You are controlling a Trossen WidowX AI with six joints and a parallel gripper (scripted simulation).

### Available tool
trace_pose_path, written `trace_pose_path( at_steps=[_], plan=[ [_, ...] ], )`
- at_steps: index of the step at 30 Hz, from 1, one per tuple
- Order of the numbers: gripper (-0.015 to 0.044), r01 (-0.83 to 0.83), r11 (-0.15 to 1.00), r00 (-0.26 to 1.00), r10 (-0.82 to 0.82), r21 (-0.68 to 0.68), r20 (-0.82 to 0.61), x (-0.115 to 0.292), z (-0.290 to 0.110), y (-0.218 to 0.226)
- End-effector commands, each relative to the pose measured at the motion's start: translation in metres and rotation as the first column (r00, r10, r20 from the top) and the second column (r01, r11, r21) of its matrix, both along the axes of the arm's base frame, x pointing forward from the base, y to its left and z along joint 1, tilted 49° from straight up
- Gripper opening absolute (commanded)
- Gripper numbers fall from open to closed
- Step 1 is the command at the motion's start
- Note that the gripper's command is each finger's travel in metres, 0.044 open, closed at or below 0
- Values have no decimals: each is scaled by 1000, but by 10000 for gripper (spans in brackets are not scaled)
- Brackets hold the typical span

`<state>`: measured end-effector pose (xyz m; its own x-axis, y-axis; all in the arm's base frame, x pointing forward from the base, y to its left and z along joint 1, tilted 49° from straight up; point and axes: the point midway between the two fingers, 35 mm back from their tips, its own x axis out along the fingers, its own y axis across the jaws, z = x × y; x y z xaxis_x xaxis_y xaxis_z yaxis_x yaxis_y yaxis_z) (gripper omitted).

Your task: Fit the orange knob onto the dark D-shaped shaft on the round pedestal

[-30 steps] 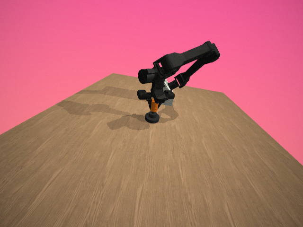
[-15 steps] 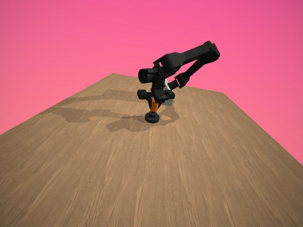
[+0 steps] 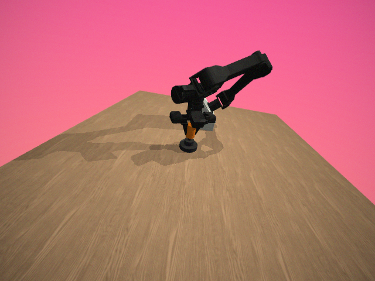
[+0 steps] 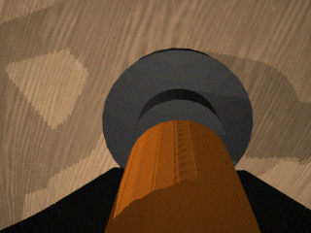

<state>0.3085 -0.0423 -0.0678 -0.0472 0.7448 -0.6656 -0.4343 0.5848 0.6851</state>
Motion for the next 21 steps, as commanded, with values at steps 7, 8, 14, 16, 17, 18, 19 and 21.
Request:
trace_pose_path(
  at_steps=[7, 8, 14, 16, 17, 18, 19, 21],
  plan=[
    [0, 2, 1000, 1000, -2, -1, 2, 2, 4, -1],
    [0, 2, 1000, 1000, -2, -1, 2, 2, 4, -2],
    [0, -81, 997, 992, 81, 1, 95, 3, 5, -2],
    [0, -130, 991, 980, 129, -1, 149, 5, 5, -3],
    [0, -137, 991, 978, 136, -2, 157, 6, 5, -3],
    [0, -137, 991, 978, 136, -2, 157, 6, 5, -3],
    [0, -137, 991, 978, 136, -2, 157, 6, 4, -3],
    [0, -137, 991, 978, 136, -2, 157, 6, 3, -2]
  ],
)
